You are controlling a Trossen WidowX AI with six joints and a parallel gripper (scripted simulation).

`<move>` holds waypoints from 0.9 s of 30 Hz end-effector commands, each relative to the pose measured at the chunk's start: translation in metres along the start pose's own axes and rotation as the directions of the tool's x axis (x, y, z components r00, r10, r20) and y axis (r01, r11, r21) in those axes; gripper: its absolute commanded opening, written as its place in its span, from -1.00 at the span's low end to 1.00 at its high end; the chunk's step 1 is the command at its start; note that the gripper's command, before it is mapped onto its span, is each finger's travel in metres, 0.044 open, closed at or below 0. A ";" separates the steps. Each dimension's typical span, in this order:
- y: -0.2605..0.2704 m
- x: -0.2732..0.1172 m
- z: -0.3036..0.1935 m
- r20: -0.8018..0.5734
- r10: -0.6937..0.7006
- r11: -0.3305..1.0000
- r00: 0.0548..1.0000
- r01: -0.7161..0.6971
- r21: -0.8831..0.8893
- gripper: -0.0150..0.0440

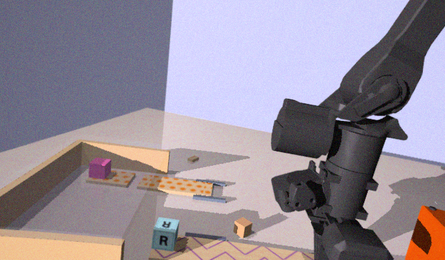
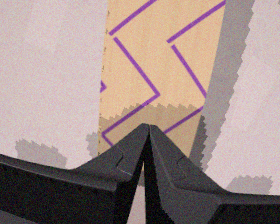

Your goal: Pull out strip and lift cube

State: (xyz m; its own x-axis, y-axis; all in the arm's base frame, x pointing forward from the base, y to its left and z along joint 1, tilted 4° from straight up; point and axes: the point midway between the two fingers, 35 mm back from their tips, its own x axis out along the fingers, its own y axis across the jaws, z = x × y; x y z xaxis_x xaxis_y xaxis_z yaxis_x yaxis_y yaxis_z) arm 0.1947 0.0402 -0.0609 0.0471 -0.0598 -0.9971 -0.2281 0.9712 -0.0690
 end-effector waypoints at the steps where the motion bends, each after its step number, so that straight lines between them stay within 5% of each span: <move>1: 0.000 0.005 -0.014 -0.043 -0.001 1.000 0.999 0.000 -0.005 -0.49; 17: 0.000 0.005 -0.014 -0.043 -0.001 1.000 0.999 0.000 -0.005 -0.49; 22: 0.000 -0.040 0.004 -0.039 0.000 1.000 0.999 0.000 -0.005 -0.49; 27: 0.000 -0.042 0.004 -0.041 0.000 1.000 0.999 0.000 -0.005 -0.49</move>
State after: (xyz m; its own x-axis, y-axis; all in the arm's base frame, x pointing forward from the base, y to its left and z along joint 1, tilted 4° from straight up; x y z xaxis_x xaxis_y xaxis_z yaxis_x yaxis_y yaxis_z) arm 0.1958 0.0428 -0.0259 0.0142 -0.0685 -0.9976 -0.2364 0.9691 -0.0699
